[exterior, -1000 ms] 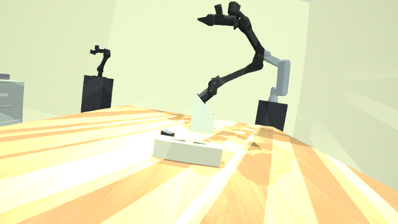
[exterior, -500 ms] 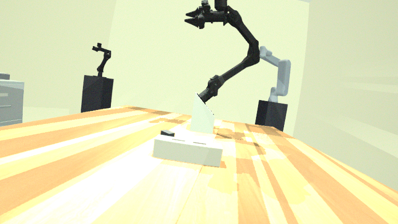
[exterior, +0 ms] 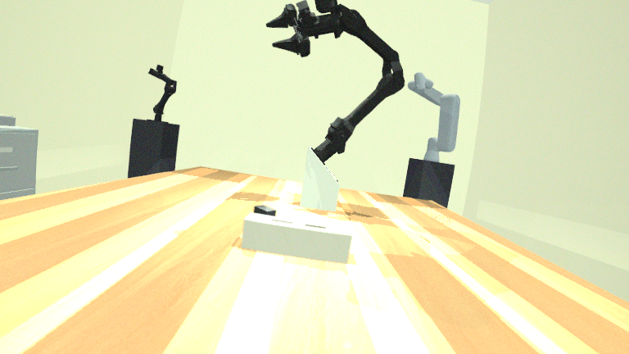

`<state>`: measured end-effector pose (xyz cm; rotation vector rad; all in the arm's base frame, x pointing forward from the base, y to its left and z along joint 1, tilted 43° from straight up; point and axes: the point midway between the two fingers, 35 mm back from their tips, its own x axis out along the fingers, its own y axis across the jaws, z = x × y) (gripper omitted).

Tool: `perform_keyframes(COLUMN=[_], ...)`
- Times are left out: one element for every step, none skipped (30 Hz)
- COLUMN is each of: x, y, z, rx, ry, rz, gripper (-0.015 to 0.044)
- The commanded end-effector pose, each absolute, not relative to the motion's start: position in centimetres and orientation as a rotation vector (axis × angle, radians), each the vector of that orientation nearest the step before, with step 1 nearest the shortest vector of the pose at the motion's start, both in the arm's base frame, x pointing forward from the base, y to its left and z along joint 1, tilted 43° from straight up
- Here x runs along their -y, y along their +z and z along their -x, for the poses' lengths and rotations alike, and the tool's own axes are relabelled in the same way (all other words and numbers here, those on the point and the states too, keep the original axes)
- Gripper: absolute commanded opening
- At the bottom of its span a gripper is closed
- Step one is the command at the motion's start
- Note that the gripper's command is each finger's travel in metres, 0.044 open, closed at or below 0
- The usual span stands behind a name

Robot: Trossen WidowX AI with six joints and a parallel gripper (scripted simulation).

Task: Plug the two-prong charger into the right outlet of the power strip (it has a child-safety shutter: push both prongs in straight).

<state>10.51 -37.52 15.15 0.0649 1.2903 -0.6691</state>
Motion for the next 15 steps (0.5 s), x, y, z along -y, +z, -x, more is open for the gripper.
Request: perform_keyframes(x=[36.7,36.5,36.1,35.7,35.2,34.8,34.4,34.1,33.8,33.5,33.2,32.9,32.6,32.2,31.8], y=[12.4,11.9,11.3,10.8,10.3,9.7,9.3,8.8,8.4,8.0,7.5,7.1,6.7,6.2,5.7], z=[-13.1,-13.6,-14.0,-14.4,-14.8,-15.2,-15.6,-16.0,-16.4,-16.9,-17.3,-17.7,-18.2,-18.7,-19.2], rx=[-1.305,-1.307,-1.318,-1.328,-1.338,-1.348,-1.354,-1.356,-1.357,-1.358,-1.358,-1.358,-1.357,-1.355,-1.354], ry=[-0.529,-0.500,-0.471,-0.442,-0.414,-0.385,-0.357,-0.330,-0.304,-0.278,-0.252,-0.226,-0.197,-0.167,-0.137], rz=[-0.044,-0.039,-0.036,-0.032,-0.029,-0.026,-0.022,-0.017,-0.011,-0.006,-0.001,0.004,0.010,0.016,0.022], gripper=[0.0440,0.0440,0.0440,0.0440,0.0440,0.0440,0.0440,0.0440,0.0440,0.0440,0.0440,0.0440,0.0440,0.0440,0.0440])
